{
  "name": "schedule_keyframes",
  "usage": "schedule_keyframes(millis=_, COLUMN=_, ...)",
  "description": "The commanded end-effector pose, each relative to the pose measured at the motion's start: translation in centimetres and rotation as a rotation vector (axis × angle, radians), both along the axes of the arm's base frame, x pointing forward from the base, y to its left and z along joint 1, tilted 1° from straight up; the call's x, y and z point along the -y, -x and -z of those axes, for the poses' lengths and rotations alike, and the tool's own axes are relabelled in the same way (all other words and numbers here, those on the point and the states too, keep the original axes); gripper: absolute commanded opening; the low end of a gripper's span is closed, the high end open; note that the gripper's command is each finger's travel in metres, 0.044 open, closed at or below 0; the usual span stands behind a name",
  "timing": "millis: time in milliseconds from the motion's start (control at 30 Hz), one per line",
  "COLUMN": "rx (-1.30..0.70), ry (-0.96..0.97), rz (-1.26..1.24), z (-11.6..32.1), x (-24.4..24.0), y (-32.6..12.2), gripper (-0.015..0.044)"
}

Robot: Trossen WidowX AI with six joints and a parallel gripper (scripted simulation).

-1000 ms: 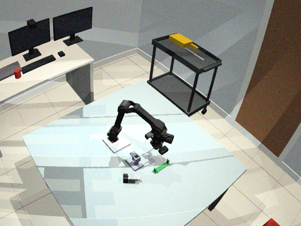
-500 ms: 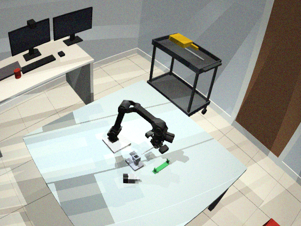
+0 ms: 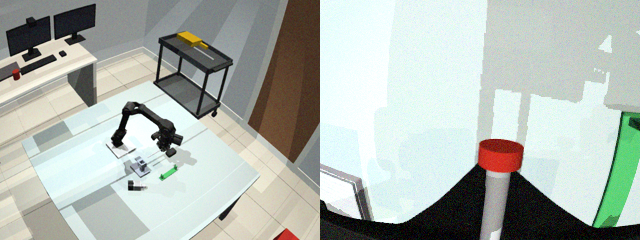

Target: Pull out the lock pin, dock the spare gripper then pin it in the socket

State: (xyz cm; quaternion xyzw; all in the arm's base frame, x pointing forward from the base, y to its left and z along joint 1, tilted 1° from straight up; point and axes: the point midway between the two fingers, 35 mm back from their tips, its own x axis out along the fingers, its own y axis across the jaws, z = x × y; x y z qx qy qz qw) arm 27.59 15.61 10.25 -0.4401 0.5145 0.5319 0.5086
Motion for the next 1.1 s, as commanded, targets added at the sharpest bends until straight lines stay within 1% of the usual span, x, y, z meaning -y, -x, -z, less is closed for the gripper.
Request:
schedule_keyframes(millis=0, rx=-0.002, ry=0.001, rz=0.0, z=0.1, x=0.0, y=0.0, gripper=0.0)
schedule_keyframes(millis=167, rx=-0.005, ry=-0.003, rz=-0.004, z=0.0, x=-0.2, y=-0.3, gripper=0.0)
schedule_keyframes(millis=1067, rx=-0.004, ry=-0.015, rz=-0.016, z=-1.5, x=-3.4, y=-7.1, gripper=0.0)
